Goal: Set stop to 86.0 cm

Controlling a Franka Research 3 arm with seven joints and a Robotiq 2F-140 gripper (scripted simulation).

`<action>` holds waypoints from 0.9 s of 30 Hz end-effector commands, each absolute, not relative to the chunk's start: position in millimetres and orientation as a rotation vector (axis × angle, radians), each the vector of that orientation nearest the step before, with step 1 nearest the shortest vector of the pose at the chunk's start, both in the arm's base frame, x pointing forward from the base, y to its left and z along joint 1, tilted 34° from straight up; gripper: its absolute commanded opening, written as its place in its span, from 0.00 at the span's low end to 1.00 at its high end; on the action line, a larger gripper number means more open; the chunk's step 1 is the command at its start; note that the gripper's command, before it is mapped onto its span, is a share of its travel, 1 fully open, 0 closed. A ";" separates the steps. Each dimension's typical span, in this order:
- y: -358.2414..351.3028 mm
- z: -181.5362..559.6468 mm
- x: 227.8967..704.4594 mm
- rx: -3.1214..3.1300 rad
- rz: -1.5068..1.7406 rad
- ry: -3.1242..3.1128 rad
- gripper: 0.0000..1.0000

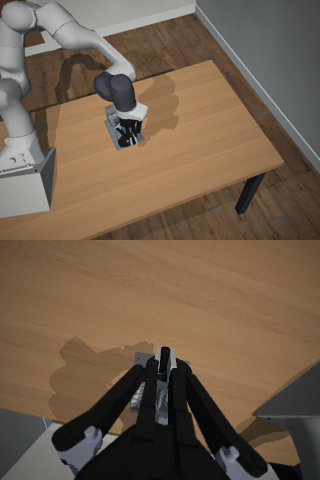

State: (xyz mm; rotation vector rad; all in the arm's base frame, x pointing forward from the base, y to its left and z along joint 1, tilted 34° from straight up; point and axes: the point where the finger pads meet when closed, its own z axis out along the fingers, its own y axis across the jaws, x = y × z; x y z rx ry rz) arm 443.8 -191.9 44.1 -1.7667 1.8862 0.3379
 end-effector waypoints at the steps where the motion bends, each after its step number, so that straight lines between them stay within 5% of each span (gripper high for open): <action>1: -188.6 39.3 453.0 -1.761 0.341 1.895 0.04; 27: -159.8 -6.7 458.4 -1.761 0.341 1.895 0.04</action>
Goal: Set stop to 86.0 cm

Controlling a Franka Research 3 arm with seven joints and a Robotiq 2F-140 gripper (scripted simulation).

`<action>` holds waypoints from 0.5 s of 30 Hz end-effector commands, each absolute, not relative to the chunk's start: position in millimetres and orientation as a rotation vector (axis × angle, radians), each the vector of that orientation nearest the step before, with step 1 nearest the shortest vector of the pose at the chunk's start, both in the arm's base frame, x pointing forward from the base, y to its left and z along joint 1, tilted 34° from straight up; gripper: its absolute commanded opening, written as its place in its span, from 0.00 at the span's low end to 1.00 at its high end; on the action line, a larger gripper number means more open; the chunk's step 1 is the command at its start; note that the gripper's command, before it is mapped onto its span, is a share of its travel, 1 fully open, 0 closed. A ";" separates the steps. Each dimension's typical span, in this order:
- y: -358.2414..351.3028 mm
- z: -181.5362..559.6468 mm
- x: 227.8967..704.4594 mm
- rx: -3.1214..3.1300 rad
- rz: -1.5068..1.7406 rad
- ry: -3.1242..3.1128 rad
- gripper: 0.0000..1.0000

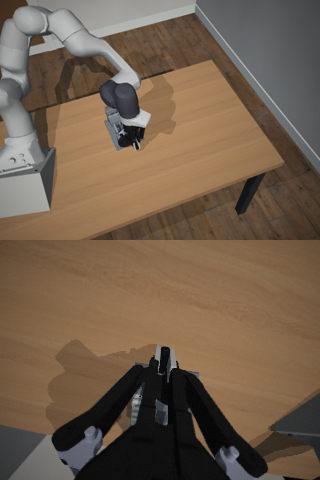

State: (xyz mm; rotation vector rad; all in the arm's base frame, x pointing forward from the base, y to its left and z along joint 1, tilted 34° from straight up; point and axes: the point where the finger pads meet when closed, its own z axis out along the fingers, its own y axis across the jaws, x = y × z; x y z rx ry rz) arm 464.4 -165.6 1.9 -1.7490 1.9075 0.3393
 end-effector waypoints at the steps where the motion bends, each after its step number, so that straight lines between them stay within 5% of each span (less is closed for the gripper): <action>1: -159.2 -7.6 457.1 -1.761 0.341 1.895 0.04; 15: -154.5 -14.6 441.7 -1.761 0.341 1.895 0.04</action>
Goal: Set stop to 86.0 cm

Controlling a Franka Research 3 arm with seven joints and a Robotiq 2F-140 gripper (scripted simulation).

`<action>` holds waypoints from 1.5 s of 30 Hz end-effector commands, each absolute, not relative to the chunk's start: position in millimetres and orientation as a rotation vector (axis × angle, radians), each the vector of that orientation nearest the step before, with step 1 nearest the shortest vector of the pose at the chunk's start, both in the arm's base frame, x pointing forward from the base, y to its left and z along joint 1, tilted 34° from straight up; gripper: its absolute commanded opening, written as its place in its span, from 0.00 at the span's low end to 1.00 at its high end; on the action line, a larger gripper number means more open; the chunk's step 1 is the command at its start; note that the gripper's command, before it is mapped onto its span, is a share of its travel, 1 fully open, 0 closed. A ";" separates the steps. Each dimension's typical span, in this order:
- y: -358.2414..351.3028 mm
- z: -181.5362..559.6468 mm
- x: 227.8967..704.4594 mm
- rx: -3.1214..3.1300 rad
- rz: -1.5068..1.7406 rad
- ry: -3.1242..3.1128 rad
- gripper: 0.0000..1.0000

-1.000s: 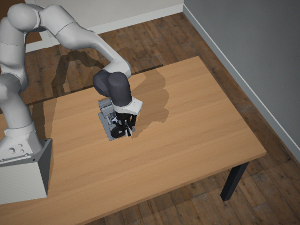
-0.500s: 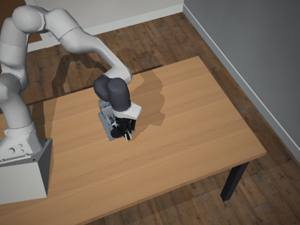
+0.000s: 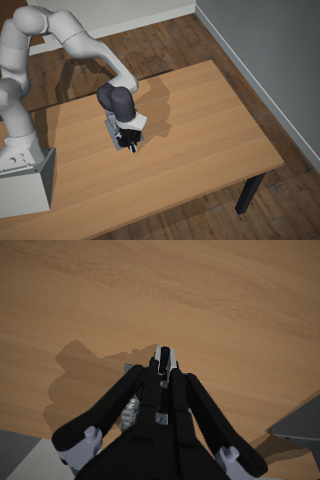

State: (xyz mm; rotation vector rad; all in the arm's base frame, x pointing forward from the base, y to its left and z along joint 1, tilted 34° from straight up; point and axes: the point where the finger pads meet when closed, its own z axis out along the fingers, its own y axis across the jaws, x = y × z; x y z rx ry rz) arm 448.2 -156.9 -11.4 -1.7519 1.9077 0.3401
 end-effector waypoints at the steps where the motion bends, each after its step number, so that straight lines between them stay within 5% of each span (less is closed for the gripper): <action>1: -154.4 -14.7 440.4 -1.761 0.341 1.895 0.04; 45: -160.0 -5.0 406.7 -1.761 0.341 1.895 0.04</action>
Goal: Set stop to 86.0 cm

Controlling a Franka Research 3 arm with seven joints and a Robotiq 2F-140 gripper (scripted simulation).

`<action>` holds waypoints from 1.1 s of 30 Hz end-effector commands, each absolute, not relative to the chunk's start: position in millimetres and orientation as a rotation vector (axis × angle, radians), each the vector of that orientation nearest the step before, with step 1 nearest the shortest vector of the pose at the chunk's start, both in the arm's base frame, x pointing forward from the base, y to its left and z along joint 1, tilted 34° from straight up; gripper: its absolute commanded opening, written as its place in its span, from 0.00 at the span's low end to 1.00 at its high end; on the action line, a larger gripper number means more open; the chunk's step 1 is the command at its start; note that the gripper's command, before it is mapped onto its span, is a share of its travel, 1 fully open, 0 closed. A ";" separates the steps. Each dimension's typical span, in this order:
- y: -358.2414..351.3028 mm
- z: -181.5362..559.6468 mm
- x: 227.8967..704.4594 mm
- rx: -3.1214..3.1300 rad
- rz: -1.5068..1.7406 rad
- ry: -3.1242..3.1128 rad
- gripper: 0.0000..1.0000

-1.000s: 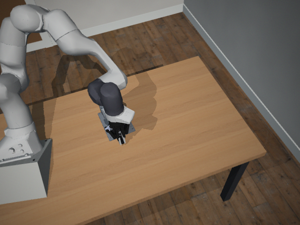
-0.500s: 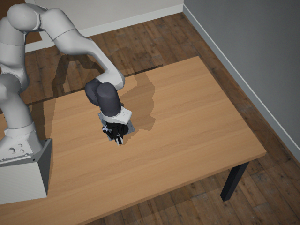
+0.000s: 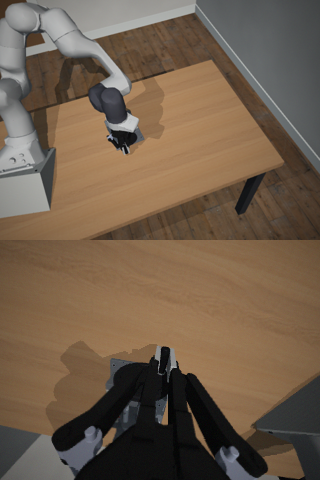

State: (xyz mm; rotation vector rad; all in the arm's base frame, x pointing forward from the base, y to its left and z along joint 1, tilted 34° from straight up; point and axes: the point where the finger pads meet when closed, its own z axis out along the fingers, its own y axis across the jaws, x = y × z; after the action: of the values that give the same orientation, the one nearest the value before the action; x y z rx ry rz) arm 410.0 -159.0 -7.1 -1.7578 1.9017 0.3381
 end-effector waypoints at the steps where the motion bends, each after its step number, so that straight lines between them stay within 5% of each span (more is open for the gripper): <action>1: -160.2 -4.6 406.3 -1.761 0.341 1.895 0.04; 33: -164.0 1.5 401.5 -1.761 0.341 1.895 0.04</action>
State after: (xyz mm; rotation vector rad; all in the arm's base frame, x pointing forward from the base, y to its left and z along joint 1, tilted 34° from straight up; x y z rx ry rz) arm 403.1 -163.1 -0.4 -1.7617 1.8971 0.3391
